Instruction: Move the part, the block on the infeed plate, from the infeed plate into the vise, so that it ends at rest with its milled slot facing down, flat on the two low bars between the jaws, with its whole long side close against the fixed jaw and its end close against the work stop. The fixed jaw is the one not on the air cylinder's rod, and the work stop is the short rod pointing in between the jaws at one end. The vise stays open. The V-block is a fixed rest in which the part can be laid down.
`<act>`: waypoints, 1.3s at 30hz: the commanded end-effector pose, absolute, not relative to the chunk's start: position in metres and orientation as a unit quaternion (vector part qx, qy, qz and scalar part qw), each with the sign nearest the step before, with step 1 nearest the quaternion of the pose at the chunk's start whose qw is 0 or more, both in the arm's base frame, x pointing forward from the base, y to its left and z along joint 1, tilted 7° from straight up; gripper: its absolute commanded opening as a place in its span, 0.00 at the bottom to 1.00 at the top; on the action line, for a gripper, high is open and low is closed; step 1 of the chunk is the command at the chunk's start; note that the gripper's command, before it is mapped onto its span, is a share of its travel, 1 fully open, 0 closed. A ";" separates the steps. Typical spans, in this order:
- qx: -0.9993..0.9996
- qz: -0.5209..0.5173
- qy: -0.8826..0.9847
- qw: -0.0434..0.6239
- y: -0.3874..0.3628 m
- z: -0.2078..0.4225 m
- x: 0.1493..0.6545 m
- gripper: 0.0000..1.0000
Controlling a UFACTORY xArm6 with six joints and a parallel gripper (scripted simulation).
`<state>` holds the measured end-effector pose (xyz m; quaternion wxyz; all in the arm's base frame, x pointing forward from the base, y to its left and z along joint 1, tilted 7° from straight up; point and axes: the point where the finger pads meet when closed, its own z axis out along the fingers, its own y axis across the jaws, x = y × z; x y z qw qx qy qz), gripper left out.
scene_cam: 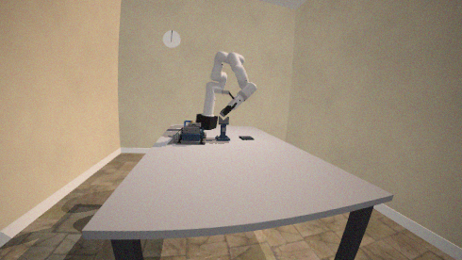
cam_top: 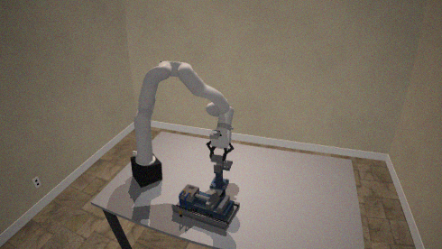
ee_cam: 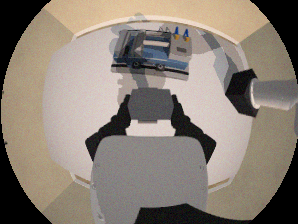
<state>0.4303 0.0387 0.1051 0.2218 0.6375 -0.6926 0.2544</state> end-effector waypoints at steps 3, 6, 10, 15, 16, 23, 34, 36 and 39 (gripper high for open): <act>0.637 0.255 -0.693 0.220 0.039 0.106 0.432 0.00; 0.637 0.255 -0.693 0.220 0.039 0.106 0.432 0.00; 0.637 0.255 -0.693 0.220 0.040 0.105 0.432 0.00; 0.637 0.255 -0.693 0.220 0.040 0.104 0.432 0.00; 0.637 0.255 -0.693 0.220 0.040 0.103 0.432 0.00; 0.637 0.255 -0.693 0.220 0.041 0.102 0.433 0.00; 0.637 0.255 -0.693 0.220 0.042 0.098 0.434 0.00; 0.637 0.255 -0.693 0.220 0.042 0.098 0.434 0.00; 0.637 0.255 -0.693 0.220 0.042 0.097 0.434 0.00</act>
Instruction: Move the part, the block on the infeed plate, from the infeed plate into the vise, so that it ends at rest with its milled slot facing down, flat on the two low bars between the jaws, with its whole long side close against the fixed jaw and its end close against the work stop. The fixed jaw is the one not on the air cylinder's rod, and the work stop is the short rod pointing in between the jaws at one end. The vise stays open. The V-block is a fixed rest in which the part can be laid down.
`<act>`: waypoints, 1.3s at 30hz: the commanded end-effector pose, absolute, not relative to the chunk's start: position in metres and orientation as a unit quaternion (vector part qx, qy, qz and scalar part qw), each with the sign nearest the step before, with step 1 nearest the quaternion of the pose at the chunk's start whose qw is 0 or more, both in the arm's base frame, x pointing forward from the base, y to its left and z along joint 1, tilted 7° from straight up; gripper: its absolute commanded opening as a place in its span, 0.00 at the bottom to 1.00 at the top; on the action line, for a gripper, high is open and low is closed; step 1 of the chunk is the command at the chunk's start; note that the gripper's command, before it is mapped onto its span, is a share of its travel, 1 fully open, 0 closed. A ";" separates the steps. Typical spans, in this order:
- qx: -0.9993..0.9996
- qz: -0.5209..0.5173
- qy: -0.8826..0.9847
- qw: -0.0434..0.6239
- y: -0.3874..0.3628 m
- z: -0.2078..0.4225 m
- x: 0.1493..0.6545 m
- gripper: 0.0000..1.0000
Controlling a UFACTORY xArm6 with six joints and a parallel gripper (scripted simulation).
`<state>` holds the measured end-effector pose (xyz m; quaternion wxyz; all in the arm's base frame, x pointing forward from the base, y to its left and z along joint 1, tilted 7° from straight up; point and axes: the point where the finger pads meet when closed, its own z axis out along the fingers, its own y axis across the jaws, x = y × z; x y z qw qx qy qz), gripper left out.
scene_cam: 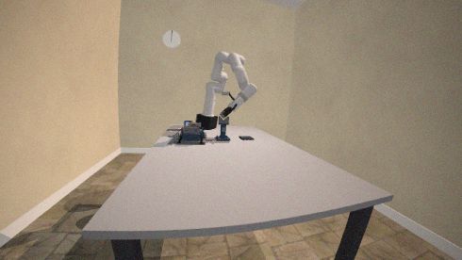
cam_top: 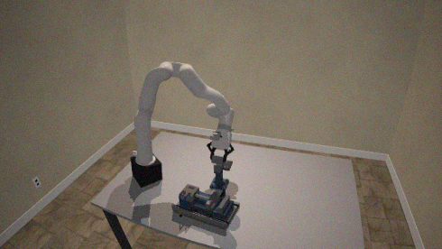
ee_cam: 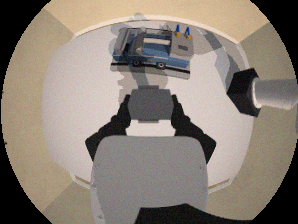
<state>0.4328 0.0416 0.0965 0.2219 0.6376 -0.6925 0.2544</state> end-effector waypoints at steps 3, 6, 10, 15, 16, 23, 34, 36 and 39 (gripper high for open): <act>0.637 0.255 -0.693 0.220 0.043 0.096 0.435 0.00; 0.637 0.255 -0.693 0.220 0.043 0.095 0.435 0.00; 0.637 0.255 -0.693 0.220 0.044 0.094 0.435 0.00; 0.637 0.255 -0.693 0.220 0.044 0.092 0.436 0.00; 0.637 0.255 -0.693 0.220 0.044 0.092 0.436 0.00; 0.637 0.255 -0.693 0.220 0.045 0.090 0.437 0.00; 0.637 0.255 -0.693 0.220 0.046 0.087 0.437 0.00; 0.637 0.255 -0.693 0.220 0.046 0.086 0.438 0.00; 0.637 0.255 -0.693 0.220 0.046 0.086 0.438 0.00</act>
